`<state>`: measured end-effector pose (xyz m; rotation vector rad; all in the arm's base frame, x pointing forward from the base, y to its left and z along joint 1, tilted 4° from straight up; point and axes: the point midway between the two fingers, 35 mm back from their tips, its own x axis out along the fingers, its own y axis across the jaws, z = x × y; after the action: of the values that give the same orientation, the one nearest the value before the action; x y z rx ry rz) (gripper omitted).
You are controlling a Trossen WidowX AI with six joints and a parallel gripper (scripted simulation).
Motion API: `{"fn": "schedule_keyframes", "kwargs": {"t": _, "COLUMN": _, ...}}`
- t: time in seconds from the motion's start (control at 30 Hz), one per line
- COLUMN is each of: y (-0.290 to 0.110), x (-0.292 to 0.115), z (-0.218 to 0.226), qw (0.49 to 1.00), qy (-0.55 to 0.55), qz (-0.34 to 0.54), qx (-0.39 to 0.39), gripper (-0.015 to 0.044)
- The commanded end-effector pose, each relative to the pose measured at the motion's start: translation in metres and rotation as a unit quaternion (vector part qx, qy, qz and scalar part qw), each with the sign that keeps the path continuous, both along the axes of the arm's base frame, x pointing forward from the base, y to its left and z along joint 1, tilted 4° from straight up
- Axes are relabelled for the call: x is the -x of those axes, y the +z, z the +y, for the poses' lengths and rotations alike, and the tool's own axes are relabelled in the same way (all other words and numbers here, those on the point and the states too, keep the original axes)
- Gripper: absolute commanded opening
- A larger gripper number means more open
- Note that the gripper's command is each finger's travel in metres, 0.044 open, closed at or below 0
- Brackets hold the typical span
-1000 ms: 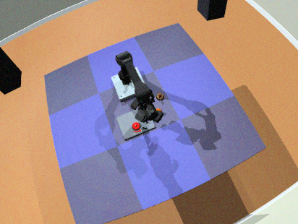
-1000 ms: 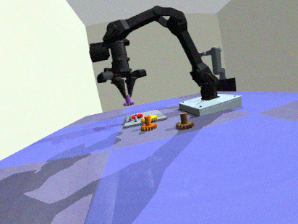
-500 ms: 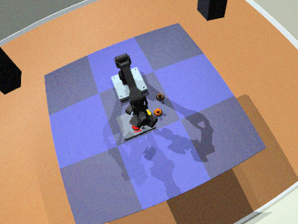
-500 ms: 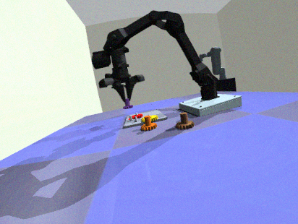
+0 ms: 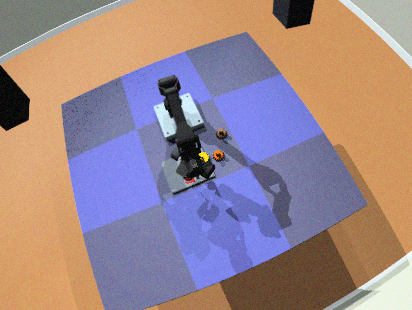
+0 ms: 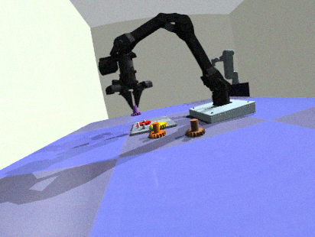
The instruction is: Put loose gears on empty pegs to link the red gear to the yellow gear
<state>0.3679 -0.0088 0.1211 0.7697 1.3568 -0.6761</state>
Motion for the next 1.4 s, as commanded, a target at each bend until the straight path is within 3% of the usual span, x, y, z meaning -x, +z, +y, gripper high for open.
{"fn": "schedule_keyframes", "kwargs": {"t": 0.0, "y": 0.001, "x": 0.000, "z": 0.001, "qw": 1.000, "qy": 0.002, "qz": -0.001, "qx": -0.002, "gripper": 0.0000}}
{"fn": "schedule_keyframes", "kwargs": {"t": 0.37, "y": 0.001, "x": 0.000, "z": 0.001, "qw": 1.000, "qy": 0.006, "qz": -0.001, "qx": -0.002, "gripper": 0.0000}}
{"fn": "schedule_keyframes", "kwargs": {"t": 0.87, "y": -0.019, "x": -0.002, "z": 0.001, "qw": 0.994, "qy": 0.112, "qz": -0.002, "qx": 0.009, "gripper": 0.0000}}
{"fn": "schedule_keyframes", "kwargs": {"t": 1.37, "y": -0.039, "x": -0.004, "z": 0.002, "qw": 1.000, "qy": -0.026, "qz": 0.000, "qx": -0.005, "gripper": 0.0000}}
